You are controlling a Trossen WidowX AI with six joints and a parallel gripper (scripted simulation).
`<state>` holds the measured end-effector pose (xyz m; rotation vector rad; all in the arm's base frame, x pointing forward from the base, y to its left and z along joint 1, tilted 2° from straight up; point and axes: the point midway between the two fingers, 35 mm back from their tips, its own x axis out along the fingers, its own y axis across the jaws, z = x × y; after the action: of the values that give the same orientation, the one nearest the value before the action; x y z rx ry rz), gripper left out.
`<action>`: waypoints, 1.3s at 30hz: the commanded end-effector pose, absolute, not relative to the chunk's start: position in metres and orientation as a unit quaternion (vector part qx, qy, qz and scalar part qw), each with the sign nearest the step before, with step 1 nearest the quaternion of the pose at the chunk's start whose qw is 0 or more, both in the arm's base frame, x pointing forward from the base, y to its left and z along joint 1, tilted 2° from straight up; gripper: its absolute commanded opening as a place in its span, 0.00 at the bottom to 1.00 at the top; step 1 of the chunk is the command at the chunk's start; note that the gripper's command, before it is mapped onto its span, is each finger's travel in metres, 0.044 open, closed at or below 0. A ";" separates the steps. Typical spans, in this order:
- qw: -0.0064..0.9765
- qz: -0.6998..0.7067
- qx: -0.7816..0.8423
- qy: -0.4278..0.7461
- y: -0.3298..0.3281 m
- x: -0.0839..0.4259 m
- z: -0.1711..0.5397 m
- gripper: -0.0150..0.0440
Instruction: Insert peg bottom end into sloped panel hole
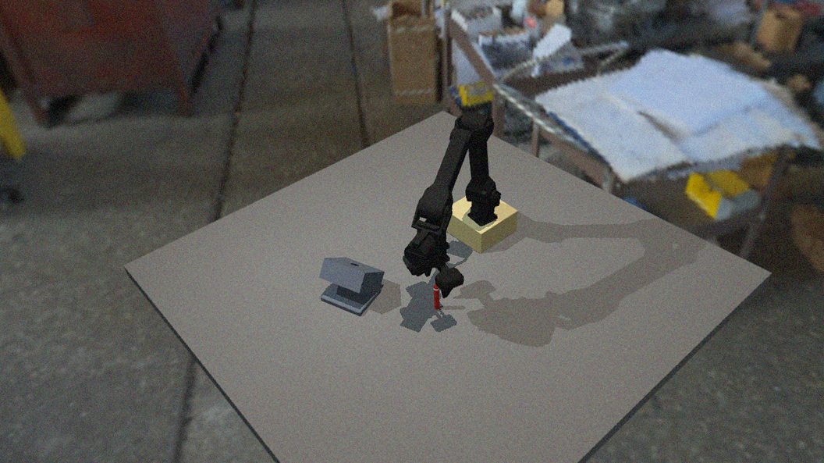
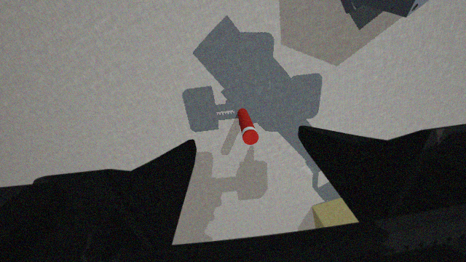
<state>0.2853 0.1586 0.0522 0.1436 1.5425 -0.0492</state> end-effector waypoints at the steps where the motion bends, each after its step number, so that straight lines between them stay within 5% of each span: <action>1: 0.712 -0.024 0.060 0.699 0.158 0.284 0.042 1.00; 28: 0.712 -0.024 0.060 0.699 0.158 0.284 0.006 1.00; 39: 0.713 -0.022 0.063 0.698 0.159 0.285 0.009 0.51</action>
<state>0.2847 0.1587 0.0092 0.1394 1.5463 -0.0505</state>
